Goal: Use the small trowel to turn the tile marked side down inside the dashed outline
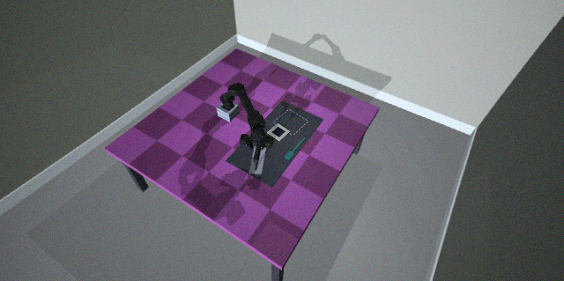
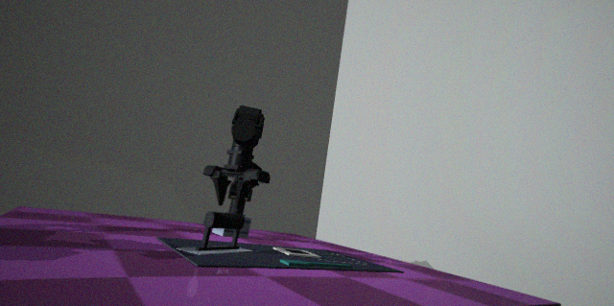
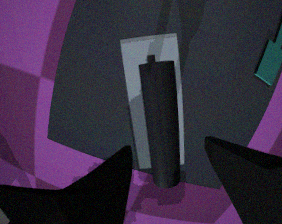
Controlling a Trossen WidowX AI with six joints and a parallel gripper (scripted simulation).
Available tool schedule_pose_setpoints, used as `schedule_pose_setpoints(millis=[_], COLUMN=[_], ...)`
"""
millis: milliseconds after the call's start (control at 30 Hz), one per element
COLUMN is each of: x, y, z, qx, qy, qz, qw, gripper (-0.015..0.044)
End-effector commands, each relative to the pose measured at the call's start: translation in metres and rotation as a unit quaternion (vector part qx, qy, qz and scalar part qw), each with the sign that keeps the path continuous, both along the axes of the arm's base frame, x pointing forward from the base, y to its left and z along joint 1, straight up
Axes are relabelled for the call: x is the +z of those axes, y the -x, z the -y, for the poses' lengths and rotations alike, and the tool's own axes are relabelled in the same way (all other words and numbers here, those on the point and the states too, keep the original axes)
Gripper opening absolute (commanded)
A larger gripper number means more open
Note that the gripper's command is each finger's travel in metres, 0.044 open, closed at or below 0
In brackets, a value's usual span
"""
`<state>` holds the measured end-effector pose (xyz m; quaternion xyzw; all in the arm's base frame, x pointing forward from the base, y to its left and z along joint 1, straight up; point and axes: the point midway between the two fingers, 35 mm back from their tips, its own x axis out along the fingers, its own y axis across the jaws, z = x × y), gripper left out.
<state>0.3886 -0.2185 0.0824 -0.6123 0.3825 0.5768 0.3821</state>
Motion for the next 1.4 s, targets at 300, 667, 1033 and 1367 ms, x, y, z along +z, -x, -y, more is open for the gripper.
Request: schedule_pose_setpoints(millis=[300, 667, 1033, 1367], x=[-0.022, -0.040, -0.043, -0.043], y=[-0.001, -0.001, -0.001, -0.001], z=[0.000, 0.001, 0.001, 0.001], qx=[0.003, 0.003, 0.003, 0.003], qy=[-0.001, -0.001, -0.001, -0.001], qz=[-0.001, -0.001, -0.001, -0.001], qw=[1.000, 1.000, 1.000, 1.000], gripper=[0.0270, 0.0270, 0.0130, 0.0130])
